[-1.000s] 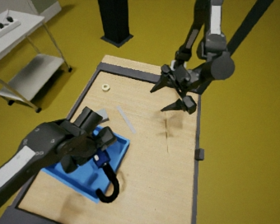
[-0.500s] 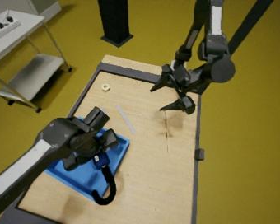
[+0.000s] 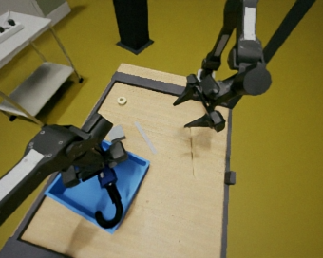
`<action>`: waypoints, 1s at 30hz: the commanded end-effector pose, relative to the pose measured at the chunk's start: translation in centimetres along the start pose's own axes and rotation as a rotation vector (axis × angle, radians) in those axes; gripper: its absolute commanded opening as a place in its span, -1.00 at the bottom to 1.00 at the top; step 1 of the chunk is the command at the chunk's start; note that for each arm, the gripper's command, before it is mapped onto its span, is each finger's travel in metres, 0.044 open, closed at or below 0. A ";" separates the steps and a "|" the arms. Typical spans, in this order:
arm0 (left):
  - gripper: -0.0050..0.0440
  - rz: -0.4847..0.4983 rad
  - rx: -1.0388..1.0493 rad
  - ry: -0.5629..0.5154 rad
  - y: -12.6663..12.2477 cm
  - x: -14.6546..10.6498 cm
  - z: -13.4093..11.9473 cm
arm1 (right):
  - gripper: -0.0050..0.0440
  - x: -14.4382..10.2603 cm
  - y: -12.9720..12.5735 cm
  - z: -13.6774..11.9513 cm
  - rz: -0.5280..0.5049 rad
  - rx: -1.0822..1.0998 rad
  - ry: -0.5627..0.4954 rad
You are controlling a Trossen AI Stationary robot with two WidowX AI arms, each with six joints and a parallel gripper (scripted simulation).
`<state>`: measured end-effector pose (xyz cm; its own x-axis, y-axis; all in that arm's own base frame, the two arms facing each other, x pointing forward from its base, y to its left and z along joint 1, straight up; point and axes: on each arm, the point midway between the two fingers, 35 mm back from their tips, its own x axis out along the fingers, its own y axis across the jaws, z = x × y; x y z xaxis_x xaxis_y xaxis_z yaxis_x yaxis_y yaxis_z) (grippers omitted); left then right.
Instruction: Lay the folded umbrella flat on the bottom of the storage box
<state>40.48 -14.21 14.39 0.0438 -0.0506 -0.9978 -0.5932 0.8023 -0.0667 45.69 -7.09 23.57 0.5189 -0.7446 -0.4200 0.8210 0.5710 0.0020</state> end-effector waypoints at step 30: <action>-1.00 -0.028 -0.012 -0.038 1.5 -0.3 3.1 | 0.84 -0.5 -0.1 1.0 0.010 0.023 -0.013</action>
<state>41.73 -10.88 12.05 0.0280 -0.0334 -0.9991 -0.6066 0.7938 -0.0435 45.69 -7.09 23.57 0.5189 -0.7446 -0.4200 0.8210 0.5710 0.0020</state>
